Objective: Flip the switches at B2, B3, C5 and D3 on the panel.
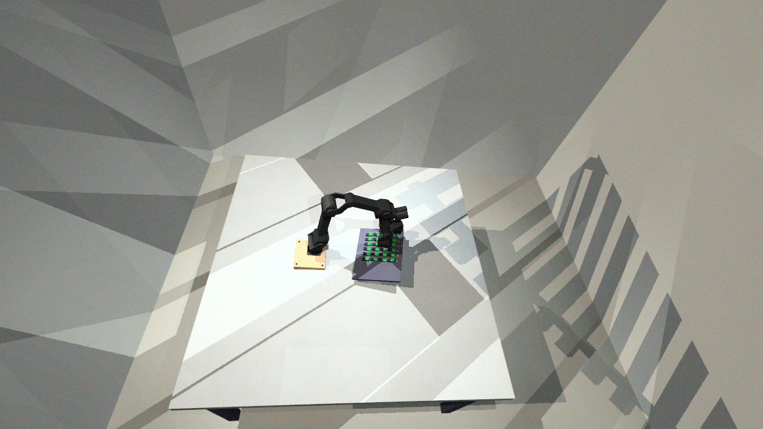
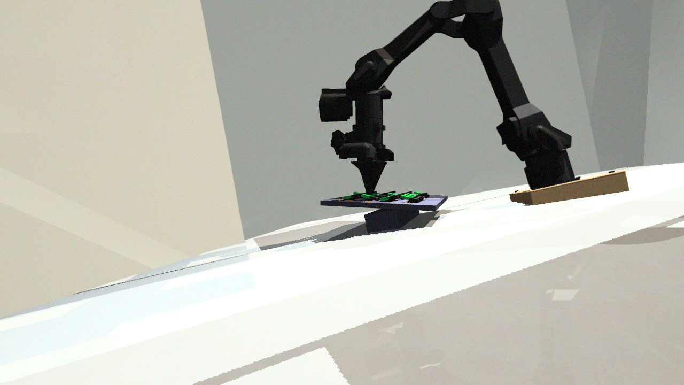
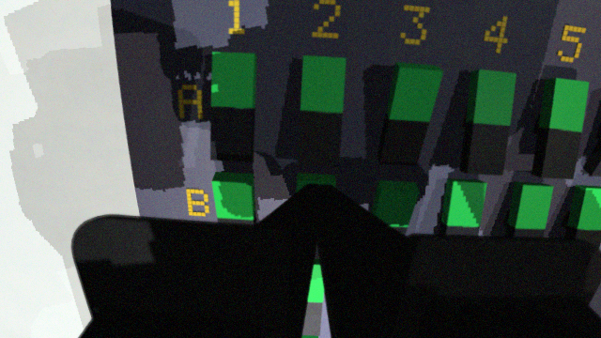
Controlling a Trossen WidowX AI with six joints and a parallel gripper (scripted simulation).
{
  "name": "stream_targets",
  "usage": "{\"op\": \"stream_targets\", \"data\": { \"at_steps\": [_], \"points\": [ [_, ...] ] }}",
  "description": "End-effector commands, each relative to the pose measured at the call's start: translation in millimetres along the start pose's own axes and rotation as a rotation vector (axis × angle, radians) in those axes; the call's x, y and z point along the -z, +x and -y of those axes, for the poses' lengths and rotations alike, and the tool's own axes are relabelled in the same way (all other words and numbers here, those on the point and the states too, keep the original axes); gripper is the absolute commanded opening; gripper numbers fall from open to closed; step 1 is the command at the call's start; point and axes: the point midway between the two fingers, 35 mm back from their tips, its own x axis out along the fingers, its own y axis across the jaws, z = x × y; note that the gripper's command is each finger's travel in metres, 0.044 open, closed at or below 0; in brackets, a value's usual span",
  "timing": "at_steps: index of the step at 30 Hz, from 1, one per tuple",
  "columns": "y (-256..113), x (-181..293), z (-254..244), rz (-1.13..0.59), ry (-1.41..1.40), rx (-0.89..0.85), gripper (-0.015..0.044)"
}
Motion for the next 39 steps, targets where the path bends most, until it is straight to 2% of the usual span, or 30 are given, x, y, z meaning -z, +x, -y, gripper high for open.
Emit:
{"op": "stream_targets", "data": {
  "at_steps": [1,8,10,12,14,19,22,25,29,39],
  "points": [
    [3,1,-1,-0.007,-0.007,-0.004,0.0000],
    [4,1,-1,-0.007,-0.007,-0.004,0.0000],
    [-13,0,-1,0.003,-0.002,-0.001,0.0000],
    [-48,1,-1,0.013,-0.005,-0.003,0.0000],
    [-63,3,-1,0.017,-0.007,-0.004,0.0000],
    [-63,3,2,0.017,-0.007,-0.004,0.0000],
    [-63,3,26,0.017,-0.007,-0.002,0.0000],
    [-63,3,28,0.018,-0.008,-0.001,0.0000],
    [-28,1,28,-0.007,-0.007,-0.001,0.0000],
    [-23,1,28,-0.007,-0.008,-0.001,0.0000]
  ]
}}
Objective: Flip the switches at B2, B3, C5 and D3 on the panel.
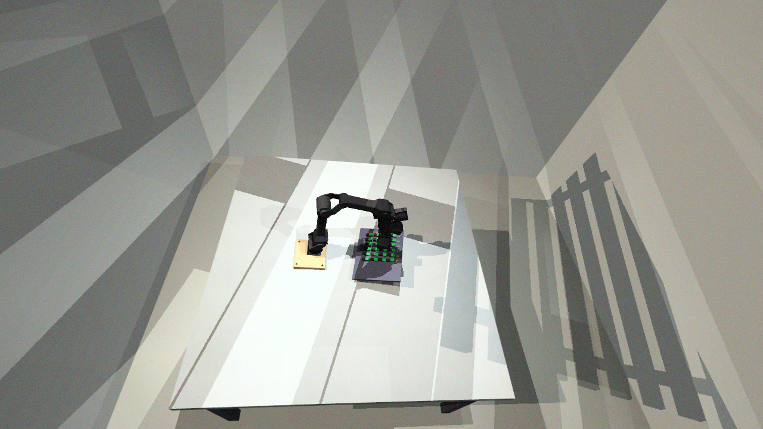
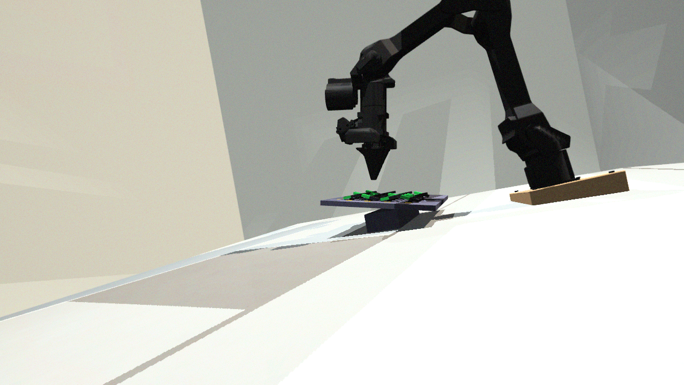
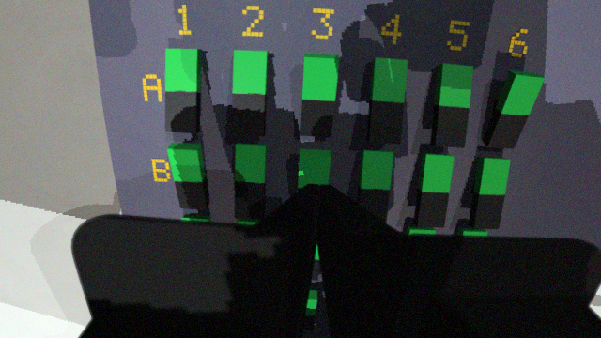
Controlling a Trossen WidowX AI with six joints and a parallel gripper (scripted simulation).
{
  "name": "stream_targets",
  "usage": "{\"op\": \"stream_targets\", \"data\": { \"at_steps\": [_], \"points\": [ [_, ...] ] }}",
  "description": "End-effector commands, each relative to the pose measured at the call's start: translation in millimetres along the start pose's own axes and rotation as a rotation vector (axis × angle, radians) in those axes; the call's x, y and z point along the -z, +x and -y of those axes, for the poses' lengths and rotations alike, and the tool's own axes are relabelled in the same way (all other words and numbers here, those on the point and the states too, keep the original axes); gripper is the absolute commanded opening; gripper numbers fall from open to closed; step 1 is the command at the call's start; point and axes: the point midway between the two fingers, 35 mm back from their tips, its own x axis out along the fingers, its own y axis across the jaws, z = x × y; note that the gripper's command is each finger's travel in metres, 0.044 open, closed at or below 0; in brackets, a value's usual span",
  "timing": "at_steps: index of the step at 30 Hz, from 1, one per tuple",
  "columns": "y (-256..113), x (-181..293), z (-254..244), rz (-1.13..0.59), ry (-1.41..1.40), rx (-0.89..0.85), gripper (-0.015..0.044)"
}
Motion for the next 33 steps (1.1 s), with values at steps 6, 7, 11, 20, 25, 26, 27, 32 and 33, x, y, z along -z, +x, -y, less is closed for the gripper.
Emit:
{"op": "stream_targets", "data": {
  "at_steps": [6,7,11,20,25,26,27,32,33],
  "points": [
    [13,2,0,-0.011,-0.007,-0.003,0.0000],
    [13,2,-1,-0.011,-0.007,-0.003,0.0000],
    [18,2,-1,-0.011,-0.007,-0.003,0.0000],
    [27,1,-1,-0.011,-0.007,-0.003,0.0000],
    [27,1,-1,-0.011,-0.007,-0.003,0.0000],
    [27,1,-1,-0.011,-0.007,-0.003,0.0000],
    [27,1,-1,-0.011,-0.007,-0.003,0.0000],
    [27,1,-1,-0.011,-0.007,-0.003,0.0000],
    [27,1,-1,-0.011,-0.007,-0.003,0.0000]
  ]
}}
